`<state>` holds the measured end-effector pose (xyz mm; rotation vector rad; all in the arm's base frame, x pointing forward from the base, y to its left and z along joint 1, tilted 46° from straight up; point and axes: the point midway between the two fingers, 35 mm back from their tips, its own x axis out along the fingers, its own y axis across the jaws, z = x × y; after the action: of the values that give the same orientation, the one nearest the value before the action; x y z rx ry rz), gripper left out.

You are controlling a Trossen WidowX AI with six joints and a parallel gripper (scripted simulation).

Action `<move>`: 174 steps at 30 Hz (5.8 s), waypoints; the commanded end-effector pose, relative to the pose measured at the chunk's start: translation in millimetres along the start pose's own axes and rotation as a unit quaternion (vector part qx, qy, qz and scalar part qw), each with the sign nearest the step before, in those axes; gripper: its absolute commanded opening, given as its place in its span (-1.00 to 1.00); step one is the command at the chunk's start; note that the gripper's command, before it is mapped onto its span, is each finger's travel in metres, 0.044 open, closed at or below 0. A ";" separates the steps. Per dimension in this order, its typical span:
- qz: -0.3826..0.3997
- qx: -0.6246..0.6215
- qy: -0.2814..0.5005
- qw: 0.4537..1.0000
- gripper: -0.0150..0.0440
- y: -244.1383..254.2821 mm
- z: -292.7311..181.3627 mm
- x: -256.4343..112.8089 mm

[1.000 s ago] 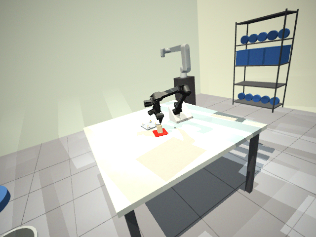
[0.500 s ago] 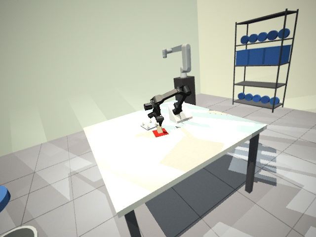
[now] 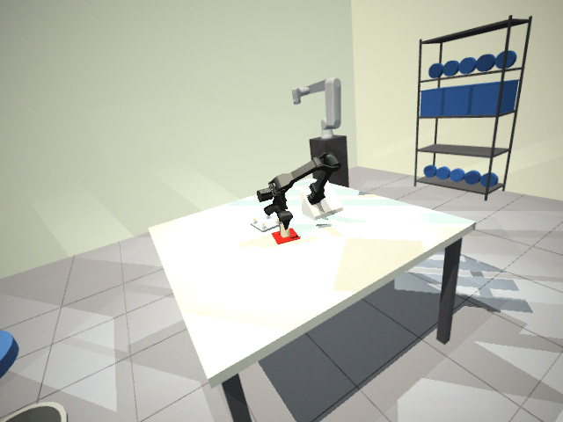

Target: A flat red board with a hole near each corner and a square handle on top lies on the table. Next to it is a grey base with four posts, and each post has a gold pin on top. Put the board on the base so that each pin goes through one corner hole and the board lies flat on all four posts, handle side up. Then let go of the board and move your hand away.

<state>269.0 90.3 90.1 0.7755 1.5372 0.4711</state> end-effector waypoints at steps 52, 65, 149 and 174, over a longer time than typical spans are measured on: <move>0.001 0.002 0.003 1.000 -0.49 -0.4 0.2 -5.0; 0.001 0.003 0.003 1.000 -0.49 -0.6 -1.1 -38.5; -0.003 -0.147 0.002 0.989 -0.49 -189.6 51.2 -51.9; -0.001 -0.151 0.002 0.989 -0.49 -196.3 50.4 -41.9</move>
<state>279.8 -84.3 -21.5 0.5309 1.4258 0.6849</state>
